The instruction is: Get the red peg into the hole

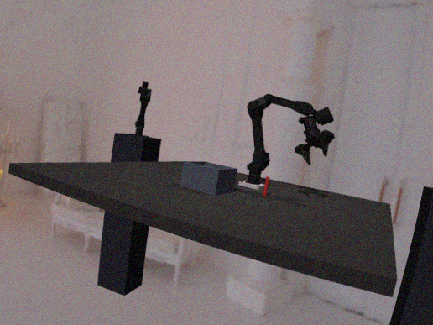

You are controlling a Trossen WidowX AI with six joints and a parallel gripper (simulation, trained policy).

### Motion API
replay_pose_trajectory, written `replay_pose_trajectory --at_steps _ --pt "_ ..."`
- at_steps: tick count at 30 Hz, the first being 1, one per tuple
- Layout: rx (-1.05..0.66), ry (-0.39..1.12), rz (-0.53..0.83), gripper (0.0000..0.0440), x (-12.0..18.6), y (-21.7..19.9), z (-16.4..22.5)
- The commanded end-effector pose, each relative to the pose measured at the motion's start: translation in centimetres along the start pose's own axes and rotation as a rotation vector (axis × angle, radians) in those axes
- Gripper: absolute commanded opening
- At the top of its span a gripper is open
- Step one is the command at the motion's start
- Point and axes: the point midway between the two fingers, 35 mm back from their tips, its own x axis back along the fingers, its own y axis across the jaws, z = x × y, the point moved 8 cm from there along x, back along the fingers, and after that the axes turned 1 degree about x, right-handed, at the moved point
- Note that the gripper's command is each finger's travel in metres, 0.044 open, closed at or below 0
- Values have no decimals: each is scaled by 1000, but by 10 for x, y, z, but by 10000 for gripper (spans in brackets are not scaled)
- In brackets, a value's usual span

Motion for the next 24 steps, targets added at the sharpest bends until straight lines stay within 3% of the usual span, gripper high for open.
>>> replay_pose_trajectory --at_steps 1,24 --pt "-104 -9 8 440 6 -3 7" --pt "-905 4 0 440 25 -3 61"
